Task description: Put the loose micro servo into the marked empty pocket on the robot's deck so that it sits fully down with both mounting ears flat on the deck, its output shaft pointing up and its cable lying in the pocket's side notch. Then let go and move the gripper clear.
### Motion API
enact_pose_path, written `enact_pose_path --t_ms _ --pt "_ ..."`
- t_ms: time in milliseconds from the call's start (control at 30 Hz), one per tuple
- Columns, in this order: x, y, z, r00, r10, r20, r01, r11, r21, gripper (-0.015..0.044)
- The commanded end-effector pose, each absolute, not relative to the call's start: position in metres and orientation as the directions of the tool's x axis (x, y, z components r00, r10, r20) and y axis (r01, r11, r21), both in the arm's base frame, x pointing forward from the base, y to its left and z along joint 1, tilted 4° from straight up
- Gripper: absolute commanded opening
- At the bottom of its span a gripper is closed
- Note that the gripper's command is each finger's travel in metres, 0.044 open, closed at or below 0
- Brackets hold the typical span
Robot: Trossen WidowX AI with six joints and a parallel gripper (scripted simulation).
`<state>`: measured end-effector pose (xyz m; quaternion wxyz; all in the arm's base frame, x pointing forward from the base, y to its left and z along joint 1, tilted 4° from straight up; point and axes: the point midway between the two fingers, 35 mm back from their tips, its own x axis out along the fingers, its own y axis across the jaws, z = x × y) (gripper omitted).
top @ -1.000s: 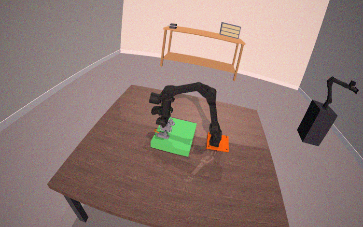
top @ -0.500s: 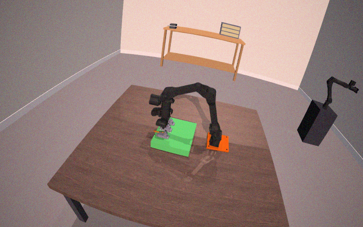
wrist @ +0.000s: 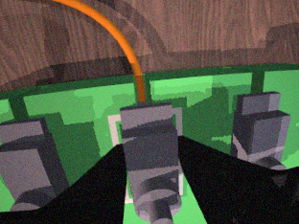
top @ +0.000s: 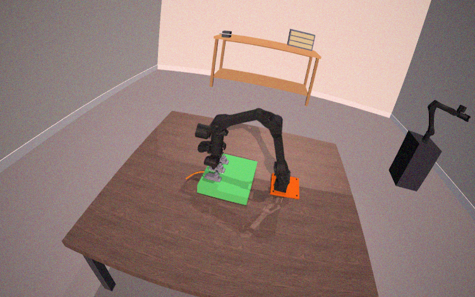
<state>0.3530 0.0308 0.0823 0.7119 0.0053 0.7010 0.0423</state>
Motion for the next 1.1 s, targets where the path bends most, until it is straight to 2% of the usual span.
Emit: enact_pose_path --t_ms 0,167,400,533,733,833,1067 --pt "0.353 0.03 0.088 0.013 0.07 -0.997 -0.048 0.996 0.069 0.0187" --pt "0.349 0.028 0.117 0.013 0.07 -0.997 -0.048 0.996 0.069 0.0187" --pt "0.349 0.027 0.117 0.013 0.07 -0.997 -0.048 0.996 0.069 0.0187" --pt "0.333 0.026 0.127 0.01 0.068 -0.998 -0.043 0.997 0.067 0.0293" --pt "0.268 0.021 0.167 0.008 0.068 -0.998 -0.047 0.997 0.067 0.044" --pt "0.244 0.019 0.177 0.005 0.069 -0.998 -0.047 0.997 0.069 0.044" --pt "0.242 0.019 0.178 0.005 0.069 -0.998 -0.047 0.997 0.069 0.044"
